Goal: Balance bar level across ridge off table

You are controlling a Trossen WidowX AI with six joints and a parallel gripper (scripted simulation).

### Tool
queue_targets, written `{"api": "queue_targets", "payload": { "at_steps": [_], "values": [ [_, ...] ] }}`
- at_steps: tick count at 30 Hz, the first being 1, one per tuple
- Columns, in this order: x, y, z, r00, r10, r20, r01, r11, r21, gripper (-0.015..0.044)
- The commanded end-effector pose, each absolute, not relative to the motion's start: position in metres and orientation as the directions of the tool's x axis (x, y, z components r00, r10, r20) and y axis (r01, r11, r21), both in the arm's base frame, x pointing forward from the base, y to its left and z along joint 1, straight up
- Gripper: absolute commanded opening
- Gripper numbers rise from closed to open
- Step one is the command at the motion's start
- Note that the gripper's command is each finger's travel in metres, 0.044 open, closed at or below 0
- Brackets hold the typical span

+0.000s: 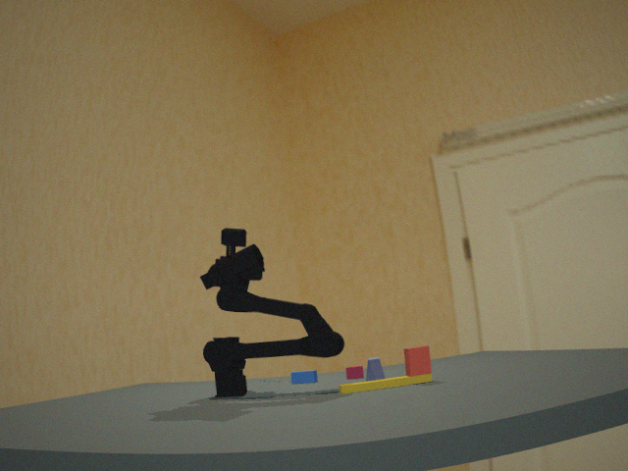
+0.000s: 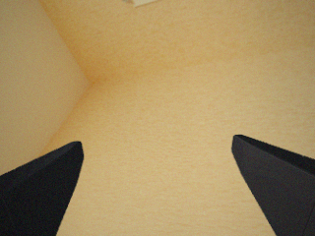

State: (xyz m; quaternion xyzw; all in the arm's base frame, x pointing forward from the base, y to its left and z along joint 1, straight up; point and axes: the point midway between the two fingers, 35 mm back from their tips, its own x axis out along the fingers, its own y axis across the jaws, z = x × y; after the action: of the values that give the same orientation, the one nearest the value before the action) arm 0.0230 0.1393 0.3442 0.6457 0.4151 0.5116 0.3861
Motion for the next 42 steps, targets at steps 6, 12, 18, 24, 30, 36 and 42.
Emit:
{"api": "queue_targets", "payload": {
  "at_steps": [6, 12, 18, 24, 30, 36, 42],
  "values": [
    [0.023, 0.139, 0.354, 0.165, 0.92, 0.355, 0.1, -0.374, 0.922, 0.0315],
    [0.023, 0.14, 0.365, 0.204, 0.906, 0.37, 0.047, -0.387, 0.921, 0.0315],
    [0.022, 0.142, 0.375, 0.239, 0.894, 0.379, -0.002, -0.39, 0.921, 0.0315],
    [0.021, 0.146, 0.385, 0.271, 0.882, 0.384, -0.047, -0.386, 0.921, 0.0315],
    [0.02, 0.152, 0.394, 0.303, 0.872, 0.385, -0.088, -0.376, 0.922, 0.0315],
    [0.02, 0.159, 0.401, 0.333, 0.862, 0.381, -0.125, -0.36, 0.924, 0.0315],
    [0.022, 0.167, 0.407, 0.364, 0.854, 0.372, -0.159, -0.336, 0.928, 0.0315]
  ]
}}
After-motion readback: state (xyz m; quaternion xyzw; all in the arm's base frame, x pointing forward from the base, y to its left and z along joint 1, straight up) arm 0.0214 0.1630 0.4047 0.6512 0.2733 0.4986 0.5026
